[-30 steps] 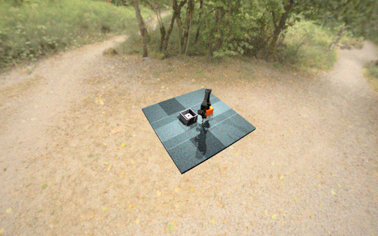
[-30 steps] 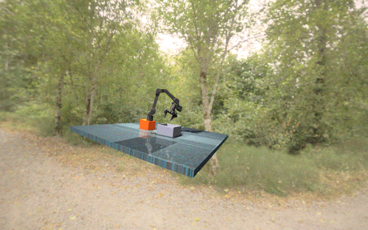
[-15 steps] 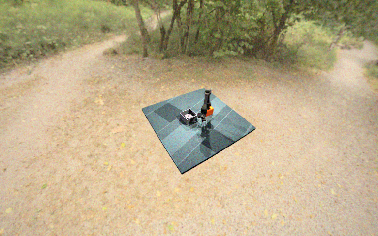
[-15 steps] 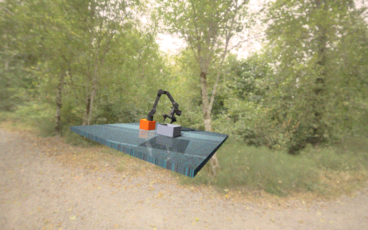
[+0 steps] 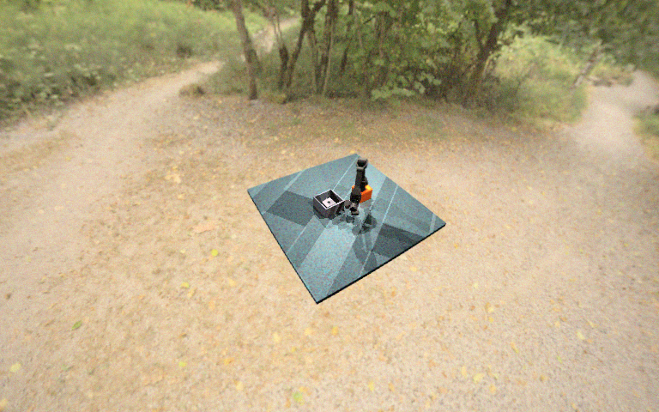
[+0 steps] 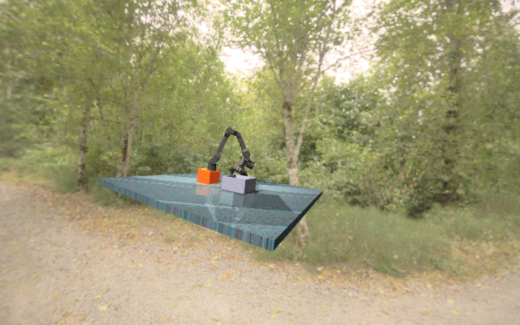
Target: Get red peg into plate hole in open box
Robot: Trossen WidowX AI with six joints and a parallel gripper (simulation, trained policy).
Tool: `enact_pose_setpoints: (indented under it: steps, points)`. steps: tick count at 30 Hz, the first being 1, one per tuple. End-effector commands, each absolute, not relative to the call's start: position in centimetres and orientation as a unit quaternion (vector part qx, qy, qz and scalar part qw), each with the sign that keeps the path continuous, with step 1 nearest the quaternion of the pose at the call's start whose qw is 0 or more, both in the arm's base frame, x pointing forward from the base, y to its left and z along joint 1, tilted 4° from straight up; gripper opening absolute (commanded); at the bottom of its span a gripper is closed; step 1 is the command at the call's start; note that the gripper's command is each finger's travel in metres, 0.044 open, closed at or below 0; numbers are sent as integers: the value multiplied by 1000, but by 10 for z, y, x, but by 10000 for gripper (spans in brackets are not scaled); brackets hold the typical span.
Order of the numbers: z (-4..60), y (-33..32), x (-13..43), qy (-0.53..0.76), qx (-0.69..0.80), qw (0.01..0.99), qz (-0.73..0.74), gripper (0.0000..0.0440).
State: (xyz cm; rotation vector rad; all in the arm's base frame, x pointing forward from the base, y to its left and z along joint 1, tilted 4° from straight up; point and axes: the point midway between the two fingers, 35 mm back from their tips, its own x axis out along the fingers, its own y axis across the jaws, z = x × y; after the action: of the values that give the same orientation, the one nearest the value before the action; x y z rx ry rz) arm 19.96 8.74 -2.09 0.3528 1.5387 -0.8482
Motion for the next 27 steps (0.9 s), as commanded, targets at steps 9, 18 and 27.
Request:
enact_pose_setpoints:
  steps: [9,18,27]
  points:
    - [-42,79,186,682,138,606,-385,52]
    - [-20,70,200,662,132,626,-392,0]
    - [15,56,215,638,133,643,-402,0]
